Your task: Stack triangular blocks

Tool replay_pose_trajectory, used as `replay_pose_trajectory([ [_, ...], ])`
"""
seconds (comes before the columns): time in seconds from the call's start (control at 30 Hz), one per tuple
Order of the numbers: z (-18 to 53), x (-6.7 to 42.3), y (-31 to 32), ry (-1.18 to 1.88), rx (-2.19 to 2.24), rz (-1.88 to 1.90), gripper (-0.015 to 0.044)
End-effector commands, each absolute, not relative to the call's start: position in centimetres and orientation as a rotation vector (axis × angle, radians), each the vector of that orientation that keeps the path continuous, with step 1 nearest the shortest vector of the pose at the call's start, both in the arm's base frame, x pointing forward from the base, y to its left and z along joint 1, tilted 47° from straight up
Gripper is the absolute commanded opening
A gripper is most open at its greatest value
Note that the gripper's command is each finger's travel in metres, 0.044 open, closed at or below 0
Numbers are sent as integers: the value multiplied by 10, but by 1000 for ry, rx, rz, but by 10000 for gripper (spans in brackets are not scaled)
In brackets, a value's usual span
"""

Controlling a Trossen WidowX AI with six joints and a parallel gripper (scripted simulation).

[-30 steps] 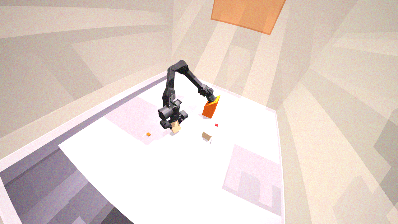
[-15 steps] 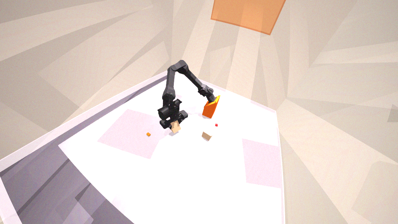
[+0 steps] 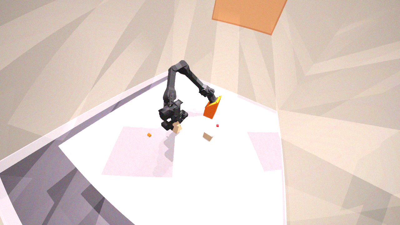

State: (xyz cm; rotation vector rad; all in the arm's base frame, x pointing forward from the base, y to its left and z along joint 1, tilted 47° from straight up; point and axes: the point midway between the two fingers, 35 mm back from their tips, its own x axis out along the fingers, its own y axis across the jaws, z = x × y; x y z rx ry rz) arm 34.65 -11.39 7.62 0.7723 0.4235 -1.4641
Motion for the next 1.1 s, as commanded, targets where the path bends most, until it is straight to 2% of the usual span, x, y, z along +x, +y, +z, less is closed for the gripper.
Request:
replay_pose_trajectory([
  [0.0, 76, 347, -114, 489, 695, -1434, 0],
  [1.07, 76, 348, -114, 997, 20, -1086, 0],
])
